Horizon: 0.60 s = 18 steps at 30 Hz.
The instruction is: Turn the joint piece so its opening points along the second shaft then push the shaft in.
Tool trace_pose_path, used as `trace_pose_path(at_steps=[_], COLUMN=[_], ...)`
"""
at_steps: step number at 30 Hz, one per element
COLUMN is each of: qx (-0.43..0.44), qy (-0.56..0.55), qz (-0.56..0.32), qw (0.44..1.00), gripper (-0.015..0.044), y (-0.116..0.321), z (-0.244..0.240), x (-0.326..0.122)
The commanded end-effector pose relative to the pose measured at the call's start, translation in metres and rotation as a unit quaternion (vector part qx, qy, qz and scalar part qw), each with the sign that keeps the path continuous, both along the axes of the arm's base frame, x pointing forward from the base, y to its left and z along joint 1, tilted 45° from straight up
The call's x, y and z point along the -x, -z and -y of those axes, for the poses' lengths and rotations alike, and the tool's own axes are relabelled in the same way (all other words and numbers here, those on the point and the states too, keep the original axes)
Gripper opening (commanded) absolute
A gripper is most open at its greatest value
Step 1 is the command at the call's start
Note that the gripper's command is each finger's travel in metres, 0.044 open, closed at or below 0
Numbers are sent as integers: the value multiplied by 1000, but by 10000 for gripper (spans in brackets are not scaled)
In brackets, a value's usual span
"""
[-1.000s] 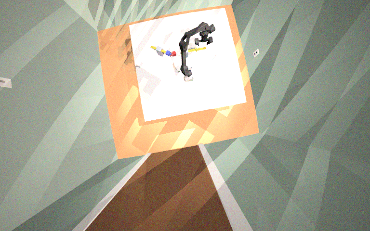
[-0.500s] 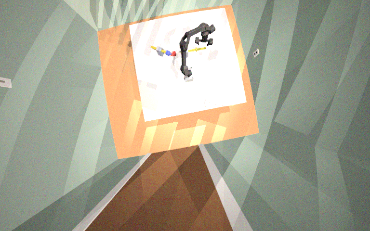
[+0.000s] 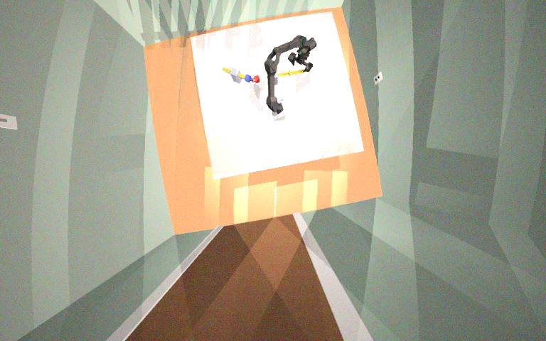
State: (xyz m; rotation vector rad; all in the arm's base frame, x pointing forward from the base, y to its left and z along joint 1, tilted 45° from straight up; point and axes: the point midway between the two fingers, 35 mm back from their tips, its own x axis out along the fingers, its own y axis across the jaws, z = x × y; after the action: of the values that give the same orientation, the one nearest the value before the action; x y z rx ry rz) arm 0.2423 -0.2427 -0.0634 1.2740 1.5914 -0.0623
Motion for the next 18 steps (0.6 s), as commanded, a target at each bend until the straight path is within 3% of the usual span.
trace_pose_path(at_steps=[1, 18], qx=[-7, -32], qy=[42, 235], qz=[-50, -256], qw=[998, 937], gripper=[440, 440], y=[6, 24], z=[-4, -22], x=[0, -4])
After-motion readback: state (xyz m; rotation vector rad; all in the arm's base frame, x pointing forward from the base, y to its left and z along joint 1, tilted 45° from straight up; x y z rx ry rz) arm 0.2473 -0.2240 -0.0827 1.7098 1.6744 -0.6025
